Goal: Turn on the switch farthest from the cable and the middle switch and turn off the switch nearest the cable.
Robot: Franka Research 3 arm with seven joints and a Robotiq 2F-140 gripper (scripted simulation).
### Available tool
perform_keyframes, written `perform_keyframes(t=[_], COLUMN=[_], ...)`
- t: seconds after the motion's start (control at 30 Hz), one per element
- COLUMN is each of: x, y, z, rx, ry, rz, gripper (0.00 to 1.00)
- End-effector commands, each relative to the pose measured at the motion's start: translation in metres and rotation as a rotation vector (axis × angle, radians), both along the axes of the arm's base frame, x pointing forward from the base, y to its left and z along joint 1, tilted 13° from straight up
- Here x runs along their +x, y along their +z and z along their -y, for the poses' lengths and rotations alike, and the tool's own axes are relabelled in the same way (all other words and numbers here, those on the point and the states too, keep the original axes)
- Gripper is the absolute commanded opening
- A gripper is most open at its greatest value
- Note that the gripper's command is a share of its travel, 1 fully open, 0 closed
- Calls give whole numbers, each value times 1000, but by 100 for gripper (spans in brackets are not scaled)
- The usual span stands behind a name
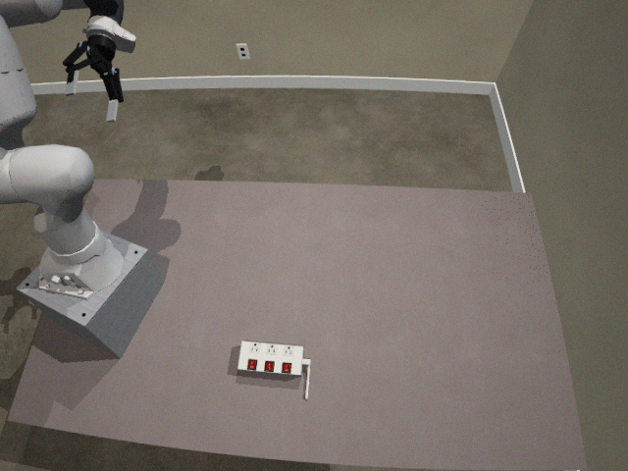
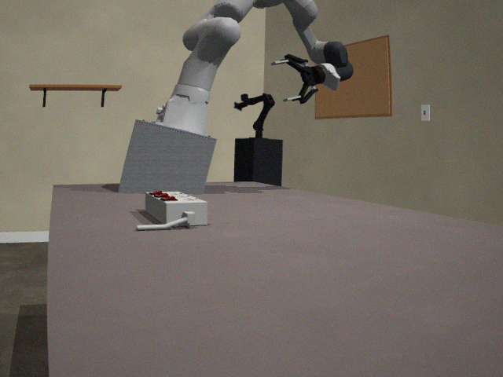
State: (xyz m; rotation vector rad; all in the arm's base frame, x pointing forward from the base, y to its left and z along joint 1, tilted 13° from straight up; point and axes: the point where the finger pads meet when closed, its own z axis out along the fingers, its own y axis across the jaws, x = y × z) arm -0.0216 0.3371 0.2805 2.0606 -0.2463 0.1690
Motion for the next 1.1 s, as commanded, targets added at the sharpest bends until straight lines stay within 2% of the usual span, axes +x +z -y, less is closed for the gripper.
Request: perform_keyframes(t=[0.0,0.67,0.8,0.87,0.93,0.97,1.0,1.07], x=[0,4,26,49,81,81,101,101], y=[0,0,3,5,10,10,14,14], z=[0,-1,-7,-11,-15,-15,-16,-16], rx=[0,9,60,110,179,179,220,220], ry=[0,-2,-11,-18,-23,-23,-23,-23], rz=[0,-4,-30,-54,-84,-84,-101,-101], gripper=[100,100,100,100,100,100,100,100])
